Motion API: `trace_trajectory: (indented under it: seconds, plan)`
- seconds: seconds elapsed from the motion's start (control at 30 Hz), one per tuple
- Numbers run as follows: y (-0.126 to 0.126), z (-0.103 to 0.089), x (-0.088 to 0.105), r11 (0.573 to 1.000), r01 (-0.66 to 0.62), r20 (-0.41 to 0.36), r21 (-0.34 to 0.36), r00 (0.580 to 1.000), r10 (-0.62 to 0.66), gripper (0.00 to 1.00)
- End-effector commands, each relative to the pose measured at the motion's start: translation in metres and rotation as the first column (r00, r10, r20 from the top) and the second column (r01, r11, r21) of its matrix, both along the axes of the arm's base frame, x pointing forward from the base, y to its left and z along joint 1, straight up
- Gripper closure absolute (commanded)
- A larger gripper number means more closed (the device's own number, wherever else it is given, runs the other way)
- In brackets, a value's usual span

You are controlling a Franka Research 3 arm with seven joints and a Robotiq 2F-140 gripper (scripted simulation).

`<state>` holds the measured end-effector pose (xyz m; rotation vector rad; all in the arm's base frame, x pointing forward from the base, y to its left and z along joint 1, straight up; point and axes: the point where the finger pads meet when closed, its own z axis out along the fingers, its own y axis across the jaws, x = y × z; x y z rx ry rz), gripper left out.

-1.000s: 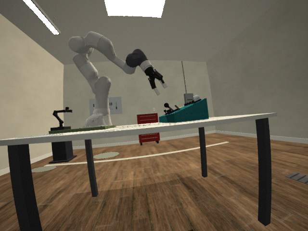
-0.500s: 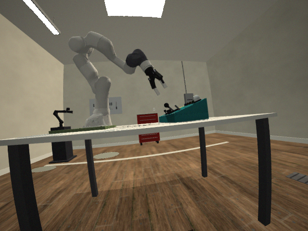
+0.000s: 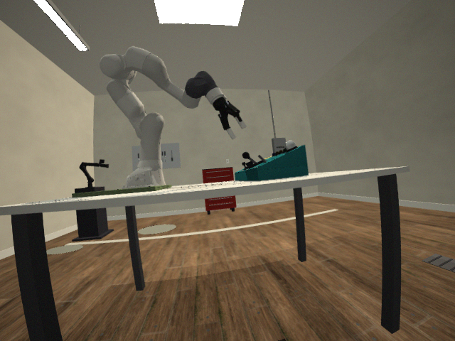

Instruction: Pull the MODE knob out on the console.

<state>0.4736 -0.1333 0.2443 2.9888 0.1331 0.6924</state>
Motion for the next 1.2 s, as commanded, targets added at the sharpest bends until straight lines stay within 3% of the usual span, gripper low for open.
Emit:
trace_trajectory:
  seconds: [0.0,0.67,1.07,1.17]
  plan:
    - [-0.002,0.006,-0.003,1.000,0.002,-0.005,-0.002,1.000,-0.002,0.00]
    - [-0.001,0.039,-0.015,1.000,0.002,-0.005,-0.002,1.000,-0.002,0.00]
    - [-0.001,0.042,-0.016,1.000,0.002,-0.005,-0.001,1.000,-0.002,0.00]
    - [0.015,0.041,-0.005,1.000,0.017,-0.015,0.008,1.000,-0.017,0.00]
